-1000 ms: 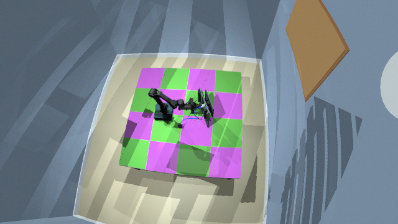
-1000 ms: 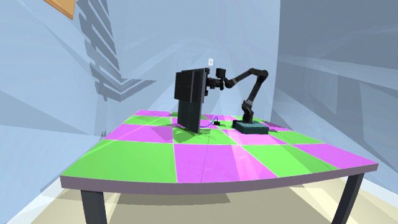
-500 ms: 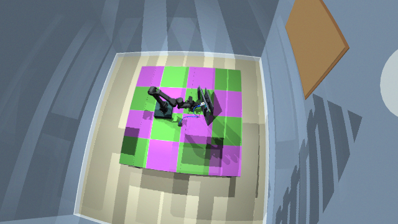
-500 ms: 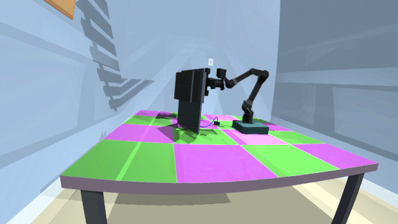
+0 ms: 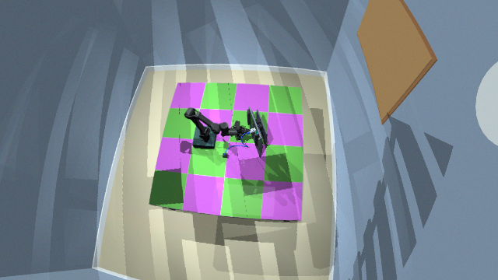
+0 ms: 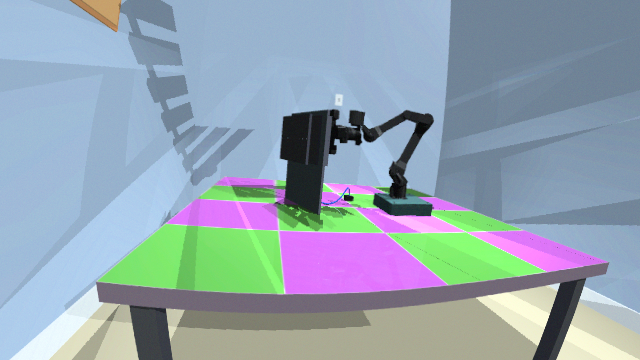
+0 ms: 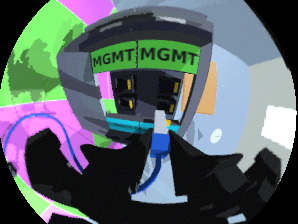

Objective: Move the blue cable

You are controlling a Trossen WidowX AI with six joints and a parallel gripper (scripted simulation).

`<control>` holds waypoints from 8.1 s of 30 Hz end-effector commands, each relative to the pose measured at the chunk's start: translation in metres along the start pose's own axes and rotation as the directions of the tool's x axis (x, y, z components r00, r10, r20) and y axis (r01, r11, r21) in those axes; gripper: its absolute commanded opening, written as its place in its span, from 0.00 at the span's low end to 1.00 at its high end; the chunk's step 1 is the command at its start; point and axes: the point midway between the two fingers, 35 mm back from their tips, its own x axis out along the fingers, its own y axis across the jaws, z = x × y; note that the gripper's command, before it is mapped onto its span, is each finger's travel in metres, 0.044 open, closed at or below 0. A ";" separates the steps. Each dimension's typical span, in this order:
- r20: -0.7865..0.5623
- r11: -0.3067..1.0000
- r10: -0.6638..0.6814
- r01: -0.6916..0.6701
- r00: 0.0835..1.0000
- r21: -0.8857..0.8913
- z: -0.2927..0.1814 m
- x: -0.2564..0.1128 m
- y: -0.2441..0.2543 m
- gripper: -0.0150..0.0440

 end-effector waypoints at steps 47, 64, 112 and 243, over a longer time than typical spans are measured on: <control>0.000 1.000 -0.009 0.009 1.000 -0.007 -0.013 -0.023 -0.003 0.25; 0.000 1.000 -0.009 0.009 1.000 -0.008 -0.019 -0.021 0.022 0.25; -0.063 1.000 -0.028 0.028 0.998 -0.001 -0.007 -0.012 0.086 0.25; -0.064 0.999 -0.037 0.037 0.997 0.003 0.016 0.026 0.084 0.25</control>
